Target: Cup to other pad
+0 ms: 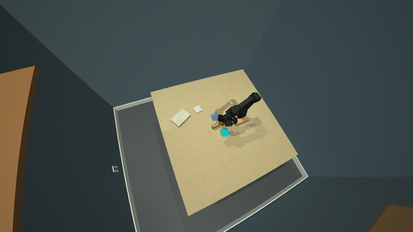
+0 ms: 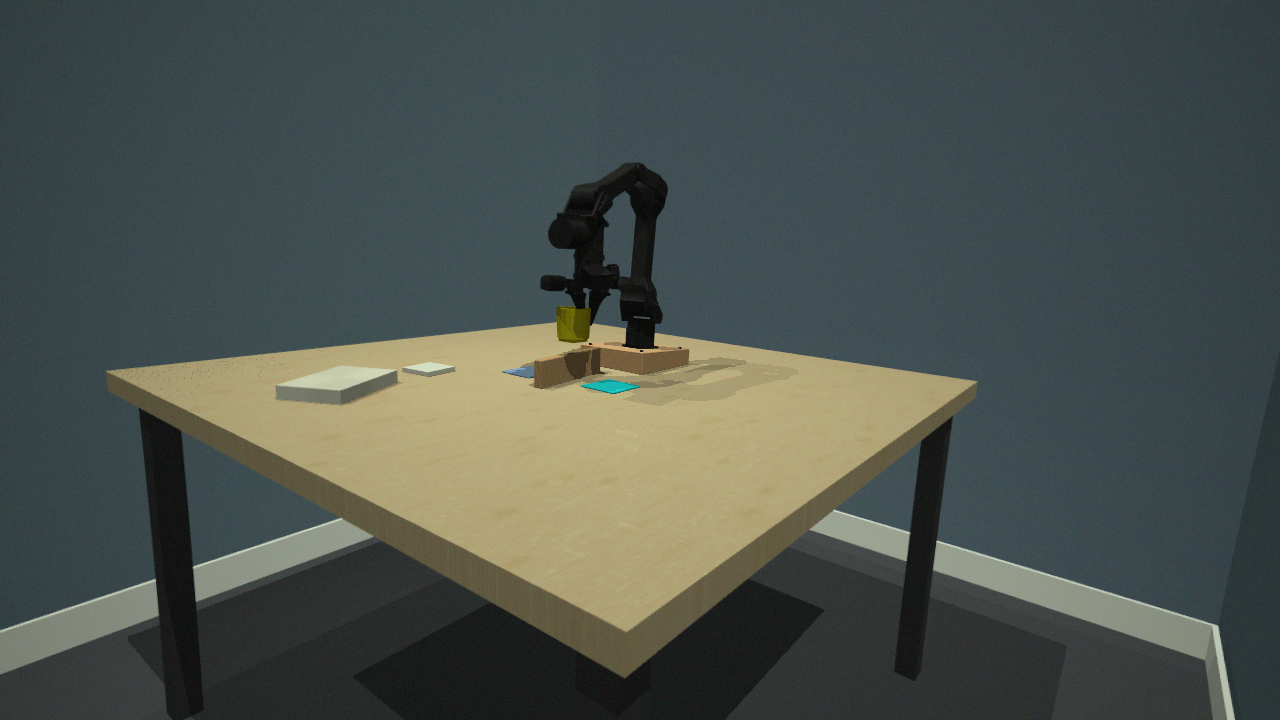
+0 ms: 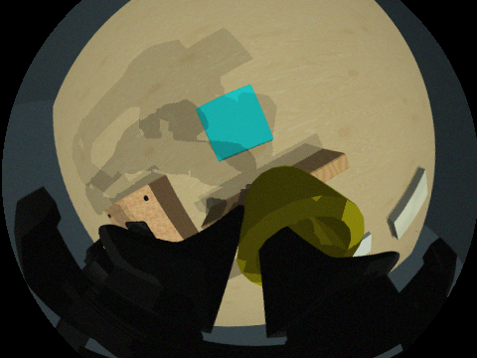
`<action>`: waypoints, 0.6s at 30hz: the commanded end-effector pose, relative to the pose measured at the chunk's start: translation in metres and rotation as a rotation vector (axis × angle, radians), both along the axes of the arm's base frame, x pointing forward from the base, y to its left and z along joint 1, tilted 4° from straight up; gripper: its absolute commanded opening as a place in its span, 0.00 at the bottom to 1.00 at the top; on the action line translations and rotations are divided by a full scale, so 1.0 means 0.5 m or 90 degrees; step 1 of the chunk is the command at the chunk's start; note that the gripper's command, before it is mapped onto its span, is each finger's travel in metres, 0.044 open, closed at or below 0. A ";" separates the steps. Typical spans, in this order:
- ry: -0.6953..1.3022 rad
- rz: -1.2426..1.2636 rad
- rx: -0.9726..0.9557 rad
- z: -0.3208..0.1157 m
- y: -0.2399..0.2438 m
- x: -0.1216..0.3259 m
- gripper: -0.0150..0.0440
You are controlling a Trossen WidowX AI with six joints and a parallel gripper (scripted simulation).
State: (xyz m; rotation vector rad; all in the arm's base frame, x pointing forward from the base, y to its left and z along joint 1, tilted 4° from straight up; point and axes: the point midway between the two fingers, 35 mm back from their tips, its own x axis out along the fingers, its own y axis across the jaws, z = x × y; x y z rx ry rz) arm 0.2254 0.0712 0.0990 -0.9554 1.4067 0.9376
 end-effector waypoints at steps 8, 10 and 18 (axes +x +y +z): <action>0.002 -0.003 0.004 0.000 0.041 -0.016 0.25; 0.002 -0.003 0.004 0.000 0.048 -0.018 0.25; 0.003 -0.003 0.005 0.001 0.075 -0.029 0.25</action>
